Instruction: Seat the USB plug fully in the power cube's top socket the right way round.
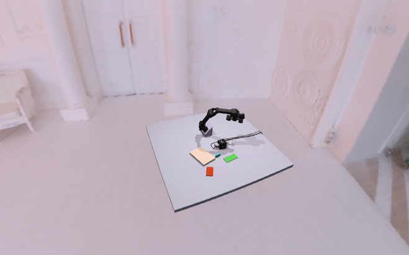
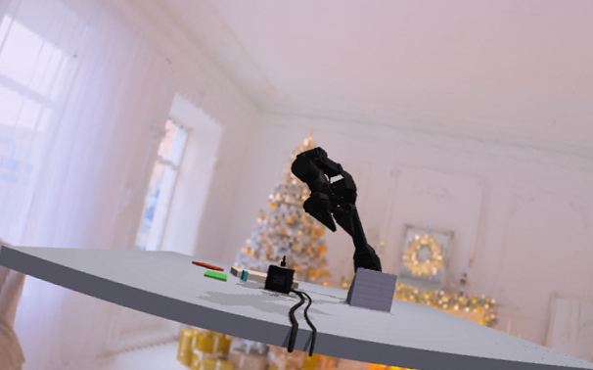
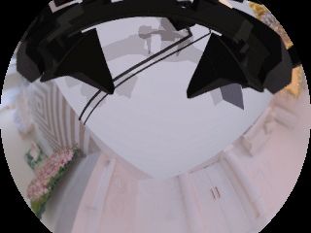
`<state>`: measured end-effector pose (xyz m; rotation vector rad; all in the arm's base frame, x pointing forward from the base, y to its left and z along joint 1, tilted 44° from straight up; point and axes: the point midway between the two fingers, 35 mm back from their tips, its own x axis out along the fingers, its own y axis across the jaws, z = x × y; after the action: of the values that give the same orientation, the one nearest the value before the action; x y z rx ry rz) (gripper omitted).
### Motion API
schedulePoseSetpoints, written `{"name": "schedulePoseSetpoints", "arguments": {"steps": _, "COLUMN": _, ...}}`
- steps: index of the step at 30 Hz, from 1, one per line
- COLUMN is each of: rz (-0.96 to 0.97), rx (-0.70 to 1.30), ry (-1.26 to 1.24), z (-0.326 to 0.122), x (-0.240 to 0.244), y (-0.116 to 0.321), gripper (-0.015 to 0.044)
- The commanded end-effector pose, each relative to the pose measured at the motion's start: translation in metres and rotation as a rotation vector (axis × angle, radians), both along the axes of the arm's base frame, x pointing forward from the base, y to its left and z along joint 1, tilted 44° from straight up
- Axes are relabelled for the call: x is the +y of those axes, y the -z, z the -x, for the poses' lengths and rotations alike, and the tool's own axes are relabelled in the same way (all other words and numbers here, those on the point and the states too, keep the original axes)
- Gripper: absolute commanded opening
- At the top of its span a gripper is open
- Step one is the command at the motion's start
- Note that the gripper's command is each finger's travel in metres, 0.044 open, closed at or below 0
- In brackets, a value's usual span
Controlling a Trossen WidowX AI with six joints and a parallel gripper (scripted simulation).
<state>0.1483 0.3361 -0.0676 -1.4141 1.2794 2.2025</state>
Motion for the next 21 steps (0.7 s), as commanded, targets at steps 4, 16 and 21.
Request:
{"name": "schedulePoseSetpoints", "arguments": {"steps": 4, "rz": 0.368, "rx": -0.469, "ry": 0.213, "z": -0.085, "x": -0.098, "y": -0.044, "gripper": 0.044}}
{"name": "schedulePoseSetpoints", "arguments": {"steps": 16, "rz": 0.61, "rx": -0.896, "ry": 0.401, "z": -0.138, "x": -0.183, "y": -0.098, "gripper": 0.044}}
{"name": "schedulePoseSetpoints", "arguments": {"steps": 21, "rz": 0.61, "rx": -0.896, "ry": 0.401, "z": -0.137, "x": -0.183, "y": -0.098, "gripper": 0.044}}
